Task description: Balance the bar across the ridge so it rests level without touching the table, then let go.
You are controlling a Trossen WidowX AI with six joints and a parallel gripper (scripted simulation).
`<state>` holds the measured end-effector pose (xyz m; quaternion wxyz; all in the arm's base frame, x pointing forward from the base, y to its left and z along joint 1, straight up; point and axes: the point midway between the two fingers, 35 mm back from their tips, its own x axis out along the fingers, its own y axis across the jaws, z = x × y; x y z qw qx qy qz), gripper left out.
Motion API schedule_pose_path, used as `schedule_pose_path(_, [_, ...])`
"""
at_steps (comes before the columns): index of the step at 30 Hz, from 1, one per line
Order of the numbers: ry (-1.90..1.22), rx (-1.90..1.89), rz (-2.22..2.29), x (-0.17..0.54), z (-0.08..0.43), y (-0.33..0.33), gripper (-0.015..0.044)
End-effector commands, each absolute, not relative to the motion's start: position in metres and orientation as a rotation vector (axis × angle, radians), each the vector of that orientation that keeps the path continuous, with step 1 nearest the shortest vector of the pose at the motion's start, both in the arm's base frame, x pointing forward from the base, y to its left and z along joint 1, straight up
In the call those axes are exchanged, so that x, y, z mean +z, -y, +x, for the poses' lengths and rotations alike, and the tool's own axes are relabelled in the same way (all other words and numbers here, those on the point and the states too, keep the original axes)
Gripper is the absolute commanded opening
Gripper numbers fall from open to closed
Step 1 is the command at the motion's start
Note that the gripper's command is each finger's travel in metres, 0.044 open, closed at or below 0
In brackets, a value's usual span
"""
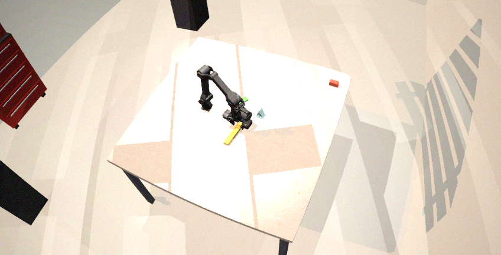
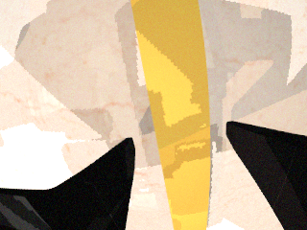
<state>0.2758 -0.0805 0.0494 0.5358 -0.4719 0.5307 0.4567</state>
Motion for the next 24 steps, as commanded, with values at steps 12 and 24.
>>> schedule_pose_path(12, [-1.263,1.087,-1.124,0.0471,0.2758,0.0805,0.0289])
schedule_pose_path(24, [-1.263,1.087,-1.124,0.0471,0.2758,0.0805,0.0091])
